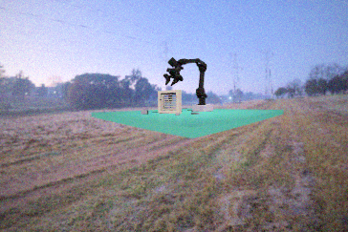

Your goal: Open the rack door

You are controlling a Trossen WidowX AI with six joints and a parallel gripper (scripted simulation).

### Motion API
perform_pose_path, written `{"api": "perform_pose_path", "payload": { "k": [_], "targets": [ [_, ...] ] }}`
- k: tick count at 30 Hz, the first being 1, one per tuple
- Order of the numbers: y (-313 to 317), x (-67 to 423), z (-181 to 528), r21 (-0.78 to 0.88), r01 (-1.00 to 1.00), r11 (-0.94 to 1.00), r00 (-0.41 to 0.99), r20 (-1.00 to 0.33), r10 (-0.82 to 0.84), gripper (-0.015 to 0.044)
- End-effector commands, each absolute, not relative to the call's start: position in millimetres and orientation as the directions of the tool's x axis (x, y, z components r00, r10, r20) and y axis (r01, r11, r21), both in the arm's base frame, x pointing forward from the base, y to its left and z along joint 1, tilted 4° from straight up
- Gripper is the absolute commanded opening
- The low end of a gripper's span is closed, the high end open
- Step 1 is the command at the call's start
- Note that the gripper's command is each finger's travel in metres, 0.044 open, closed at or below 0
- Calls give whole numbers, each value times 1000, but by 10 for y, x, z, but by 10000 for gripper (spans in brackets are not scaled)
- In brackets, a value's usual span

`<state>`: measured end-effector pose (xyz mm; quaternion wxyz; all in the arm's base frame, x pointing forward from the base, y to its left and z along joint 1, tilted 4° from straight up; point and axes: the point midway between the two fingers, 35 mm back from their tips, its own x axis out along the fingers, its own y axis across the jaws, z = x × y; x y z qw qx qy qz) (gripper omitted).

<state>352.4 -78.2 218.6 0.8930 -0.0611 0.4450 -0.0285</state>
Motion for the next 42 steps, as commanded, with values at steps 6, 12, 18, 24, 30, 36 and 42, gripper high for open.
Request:
{"api": "perform_pose_path", "payload": {
  "k": [6,12,18,24,30,36,42],
  "targets": [
    [-948,3416,2048,-104,-35,994,423,-903,-79,281],
    [-1046,3314,1976,-67,-51,996,294,-955,-49,281],
    [-1133,3196,1926,-17,-63,998,163,-987,-7,281],
    [-1178,3122,1908,17,-66,998,86,-996,23,281],
    [-1180,3133,1852,17,-66,998,86,-996,23,281],
    [-1181,3150,1756,17,-66,998,86,-996,23,281],
    [-1181,3164,1659,17,-66,998,87,-996,23,281]
  ]
}}
